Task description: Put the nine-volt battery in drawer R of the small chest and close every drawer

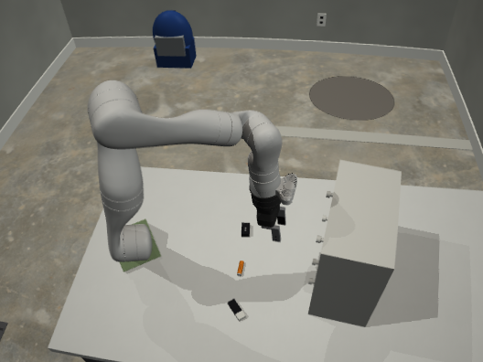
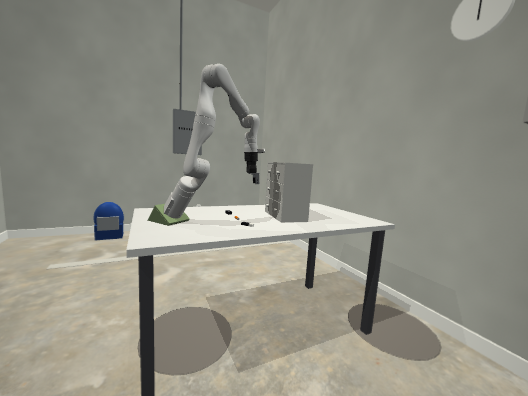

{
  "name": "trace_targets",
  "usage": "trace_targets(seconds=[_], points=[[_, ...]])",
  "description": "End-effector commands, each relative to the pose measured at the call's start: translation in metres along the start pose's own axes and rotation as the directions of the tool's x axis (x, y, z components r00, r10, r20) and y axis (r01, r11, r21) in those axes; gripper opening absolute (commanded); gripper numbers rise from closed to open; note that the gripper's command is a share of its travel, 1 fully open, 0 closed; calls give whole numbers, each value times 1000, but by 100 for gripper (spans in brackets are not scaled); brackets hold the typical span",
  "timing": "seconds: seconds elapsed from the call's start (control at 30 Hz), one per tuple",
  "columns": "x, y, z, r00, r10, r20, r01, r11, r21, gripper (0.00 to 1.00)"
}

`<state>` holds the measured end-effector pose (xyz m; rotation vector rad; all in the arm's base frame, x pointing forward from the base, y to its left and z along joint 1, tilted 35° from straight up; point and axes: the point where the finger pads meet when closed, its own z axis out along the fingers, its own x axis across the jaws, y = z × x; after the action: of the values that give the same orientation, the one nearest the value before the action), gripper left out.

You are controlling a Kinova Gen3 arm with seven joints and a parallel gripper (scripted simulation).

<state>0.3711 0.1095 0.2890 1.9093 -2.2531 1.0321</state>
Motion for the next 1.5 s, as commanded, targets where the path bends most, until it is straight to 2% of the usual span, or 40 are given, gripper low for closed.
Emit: trace_targets(seconds=[0.0,0.4,1.47], points=[[-1,1,1,1000,-5,-1,5,1000,14,100],[-1,-4,10,1000,-5,-1,5,996,84,100],[-1,-23,42,1000,-5,-1,5,940,342,100]])
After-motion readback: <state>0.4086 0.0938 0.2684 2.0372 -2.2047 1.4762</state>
